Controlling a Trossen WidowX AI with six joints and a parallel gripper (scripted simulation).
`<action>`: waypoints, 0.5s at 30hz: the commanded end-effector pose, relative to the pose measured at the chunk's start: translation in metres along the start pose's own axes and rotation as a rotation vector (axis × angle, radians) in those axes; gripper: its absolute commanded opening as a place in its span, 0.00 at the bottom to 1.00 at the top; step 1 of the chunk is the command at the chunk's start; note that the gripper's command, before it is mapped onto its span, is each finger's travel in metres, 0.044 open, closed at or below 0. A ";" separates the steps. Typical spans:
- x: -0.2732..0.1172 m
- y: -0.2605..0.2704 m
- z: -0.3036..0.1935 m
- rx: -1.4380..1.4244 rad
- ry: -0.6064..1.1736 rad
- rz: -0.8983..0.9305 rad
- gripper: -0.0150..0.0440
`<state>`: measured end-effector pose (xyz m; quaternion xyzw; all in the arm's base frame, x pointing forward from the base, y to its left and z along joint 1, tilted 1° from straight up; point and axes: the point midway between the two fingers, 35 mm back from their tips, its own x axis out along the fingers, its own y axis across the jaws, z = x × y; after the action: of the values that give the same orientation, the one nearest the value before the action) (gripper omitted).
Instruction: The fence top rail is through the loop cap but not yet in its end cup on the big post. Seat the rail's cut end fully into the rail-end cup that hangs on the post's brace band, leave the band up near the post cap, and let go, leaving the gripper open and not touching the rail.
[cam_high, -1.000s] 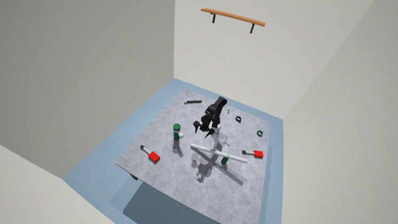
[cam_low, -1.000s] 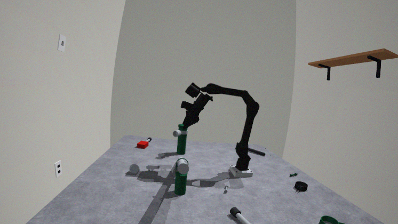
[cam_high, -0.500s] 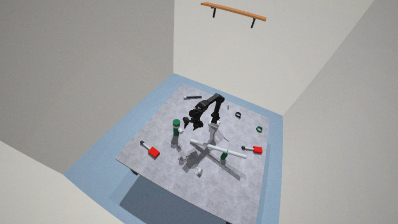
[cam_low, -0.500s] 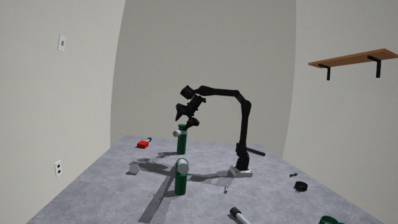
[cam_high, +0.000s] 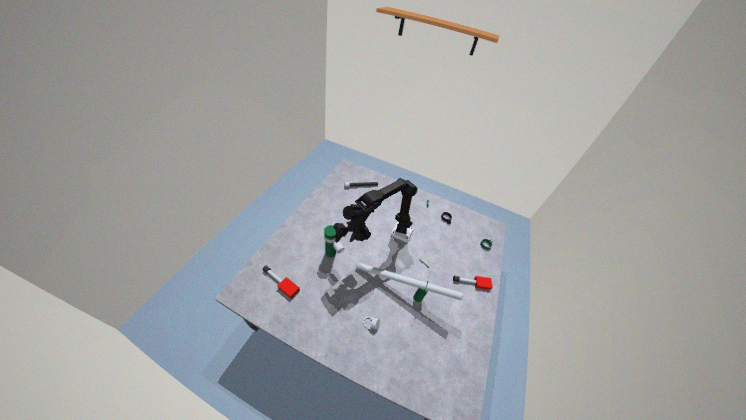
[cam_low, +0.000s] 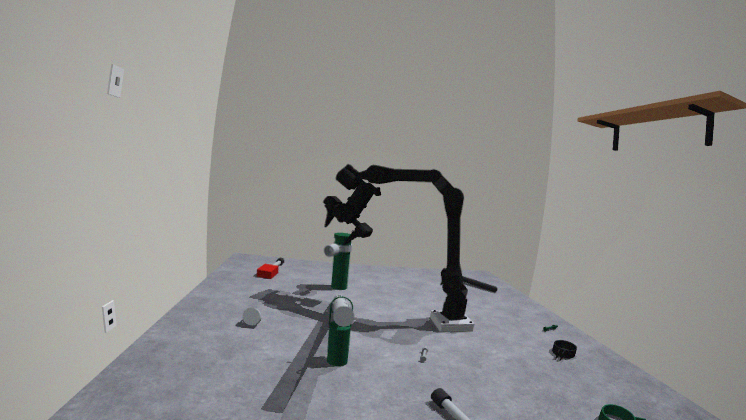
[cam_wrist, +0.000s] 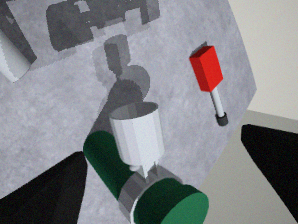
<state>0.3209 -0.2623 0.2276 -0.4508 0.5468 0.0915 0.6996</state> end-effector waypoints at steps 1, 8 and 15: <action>0.014 0.009 -0.002 -0.008 0.006 0.009 1.00; 0.023 0.013 -0.002 -0.008 0.006 0.009 1.00; 0.034 0.012 -0.002 -0.008 0.006 0.008 1.00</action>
<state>0.3235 -0.2667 0.2008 -0.4528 0.5470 0.0917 0.6981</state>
